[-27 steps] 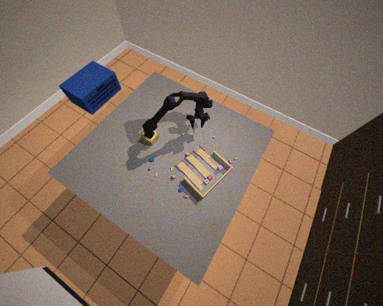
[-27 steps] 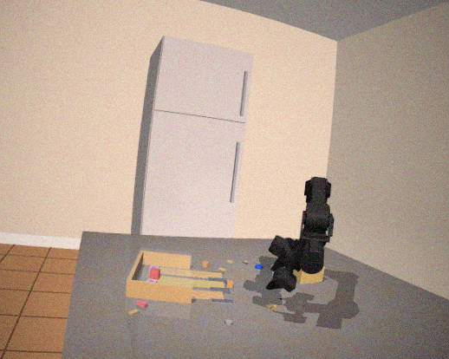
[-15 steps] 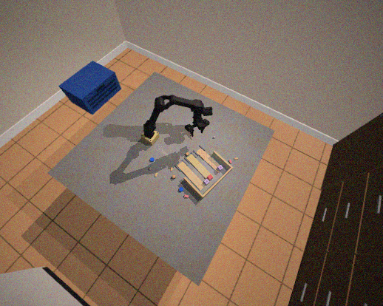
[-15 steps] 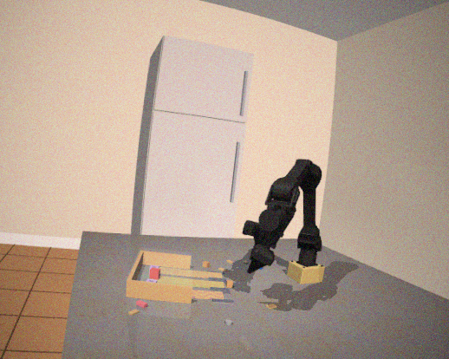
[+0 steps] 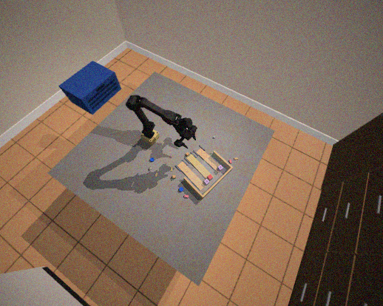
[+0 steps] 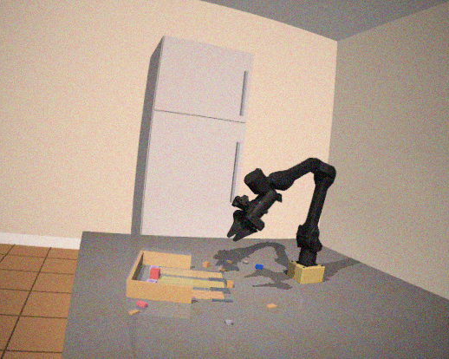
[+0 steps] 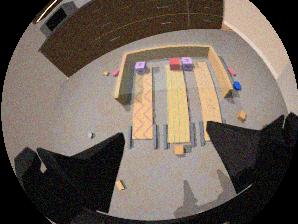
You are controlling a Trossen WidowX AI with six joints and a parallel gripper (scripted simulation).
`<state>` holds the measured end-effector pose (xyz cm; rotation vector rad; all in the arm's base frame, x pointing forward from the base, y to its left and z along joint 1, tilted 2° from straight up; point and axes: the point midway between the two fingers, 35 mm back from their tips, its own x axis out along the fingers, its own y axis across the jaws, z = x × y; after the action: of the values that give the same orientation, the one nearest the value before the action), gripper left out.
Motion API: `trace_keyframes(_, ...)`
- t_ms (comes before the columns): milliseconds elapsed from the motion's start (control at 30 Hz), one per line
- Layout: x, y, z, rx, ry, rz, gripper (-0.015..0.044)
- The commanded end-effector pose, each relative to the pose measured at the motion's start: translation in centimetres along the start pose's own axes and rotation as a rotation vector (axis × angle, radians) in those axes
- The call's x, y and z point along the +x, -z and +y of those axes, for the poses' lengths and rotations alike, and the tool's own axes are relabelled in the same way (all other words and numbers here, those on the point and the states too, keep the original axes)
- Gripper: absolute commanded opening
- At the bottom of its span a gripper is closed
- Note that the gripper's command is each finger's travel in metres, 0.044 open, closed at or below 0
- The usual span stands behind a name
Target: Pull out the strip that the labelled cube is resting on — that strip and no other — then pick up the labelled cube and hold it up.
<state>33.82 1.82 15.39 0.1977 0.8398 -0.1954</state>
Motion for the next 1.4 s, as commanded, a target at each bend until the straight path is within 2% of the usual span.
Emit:
trace_keyframes(0,-2.4,-0.4,-4.4,-0.167,-0.039,-0.247,0.0400)
trace_keyframes(533,-2.7,-0.4,-4.9,-0.190,-0.035,-0.280,0.0400)
trace_keyframes(600,-2.4,-0.7,-4.6,-0.182,-0.040,-0.254,0.0348)
trace_keyframes(733,-0.5,-1.8,-2.8,-0.134,-0.057,-0.099,0.0243)
trace_keyframes(1033,5.1,-2.5,2.0,-0.056,-0.057,0.243,0.0006)
trace_keyframes(1367,10.5,-0.3,5.9,0.036,0.079,0.576,0.0000)
